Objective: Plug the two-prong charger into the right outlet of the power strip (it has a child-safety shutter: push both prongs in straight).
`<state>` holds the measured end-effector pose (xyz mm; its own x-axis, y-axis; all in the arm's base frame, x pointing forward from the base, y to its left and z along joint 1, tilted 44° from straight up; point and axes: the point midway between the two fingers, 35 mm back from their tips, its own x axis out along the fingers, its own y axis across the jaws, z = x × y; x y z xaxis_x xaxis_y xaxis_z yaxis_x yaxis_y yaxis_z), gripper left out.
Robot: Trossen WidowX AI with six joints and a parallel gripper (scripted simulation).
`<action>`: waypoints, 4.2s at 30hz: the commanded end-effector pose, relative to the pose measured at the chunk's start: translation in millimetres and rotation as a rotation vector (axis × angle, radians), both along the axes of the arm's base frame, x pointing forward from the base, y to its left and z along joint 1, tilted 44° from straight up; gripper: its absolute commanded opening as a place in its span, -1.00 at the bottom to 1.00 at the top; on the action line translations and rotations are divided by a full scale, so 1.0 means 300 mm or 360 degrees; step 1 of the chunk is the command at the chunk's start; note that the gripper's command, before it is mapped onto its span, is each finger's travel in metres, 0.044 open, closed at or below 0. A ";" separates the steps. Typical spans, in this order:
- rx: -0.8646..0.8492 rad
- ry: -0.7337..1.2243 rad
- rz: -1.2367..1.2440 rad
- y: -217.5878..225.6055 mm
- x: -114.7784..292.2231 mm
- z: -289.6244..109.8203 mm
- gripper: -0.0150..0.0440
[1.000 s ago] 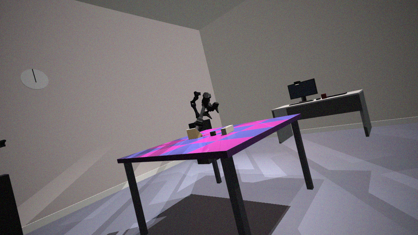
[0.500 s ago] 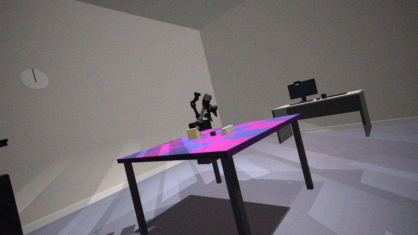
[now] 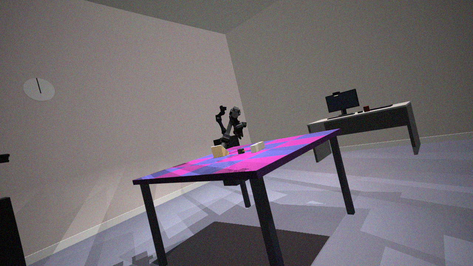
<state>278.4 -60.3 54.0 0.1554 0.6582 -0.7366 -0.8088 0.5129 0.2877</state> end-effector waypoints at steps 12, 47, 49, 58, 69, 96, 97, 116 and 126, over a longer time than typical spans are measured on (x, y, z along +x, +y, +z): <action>0.0078 0.0622 -0.0369 0.040 -0.036 -0.073 1.00; 0.0044 0.1407 -0.0857 0.098 -0.091 -0.174 1.00; 0.0045 0.1407 -0.0857 0.107 -0.092 -0.183 1.00; 0.0045 0.1406 -0.0857 0.129 -0.093 -0.209 1.00; 0.0045 0.1406 -0.0857 0.170 -0.096 -0.253 1.00; 0.0041 0.1401 -0.0851 0.221 -0.104 -0.307 0.29; 0.0041 0.1401 -0.0851 0.221 -0.104 -0.307 0.20; 0.0042 0.1404 -0.0856 0.134 -0.093 -0.219 -0.49; 0.0042 0.1392 -0.0841 0.095 -0.083 -0.181 -0.49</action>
